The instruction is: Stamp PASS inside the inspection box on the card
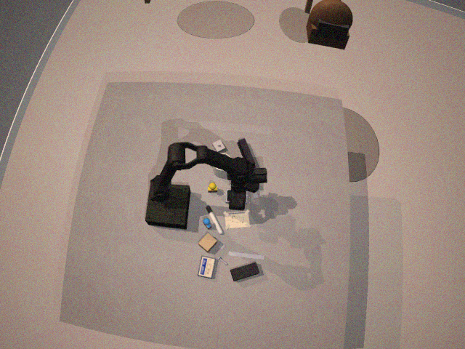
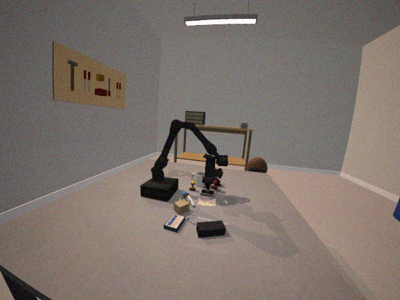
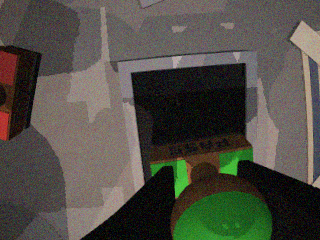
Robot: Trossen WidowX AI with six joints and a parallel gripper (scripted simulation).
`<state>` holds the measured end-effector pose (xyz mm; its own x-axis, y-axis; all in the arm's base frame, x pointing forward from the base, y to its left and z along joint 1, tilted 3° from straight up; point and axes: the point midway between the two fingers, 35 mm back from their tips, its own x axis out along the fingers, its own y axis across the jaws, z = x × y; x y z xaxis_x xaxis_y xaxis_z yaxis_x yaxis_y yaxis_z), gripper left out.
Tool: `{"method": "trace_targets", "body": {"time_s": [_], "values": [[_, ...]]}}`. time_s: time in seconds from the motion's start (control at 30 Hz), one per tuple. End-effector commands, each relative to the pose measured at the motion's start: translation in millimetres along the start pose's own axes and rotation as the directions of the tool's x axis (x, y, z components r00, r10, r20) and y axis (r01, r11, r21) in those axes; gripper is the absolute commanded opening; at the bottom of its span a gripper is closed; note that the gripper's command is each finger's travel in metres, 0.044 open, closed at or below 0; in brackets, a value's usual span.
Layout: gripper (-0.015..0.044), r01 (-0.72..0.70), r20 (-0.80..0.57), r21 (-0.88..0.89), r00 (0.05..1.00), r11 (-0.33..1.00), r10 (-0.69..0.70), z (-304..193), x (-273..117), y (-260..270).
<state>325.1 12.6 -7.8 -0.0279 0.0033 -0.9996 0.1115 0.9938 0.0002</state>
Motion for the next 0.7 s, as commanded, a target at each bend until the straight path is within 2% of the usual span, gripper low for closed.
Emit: {"method": "trace_targets", "body": {"time_s": [0.0,0.67], "values": [[0.0,-0.005,-0.001,0.0,1.0,1.0,0.005,0.1,-2.4,0.6],[0.0,-0.005,0.0,0.0,1.0,1.0,0.005,0.8,-18.5,0.3]]}}
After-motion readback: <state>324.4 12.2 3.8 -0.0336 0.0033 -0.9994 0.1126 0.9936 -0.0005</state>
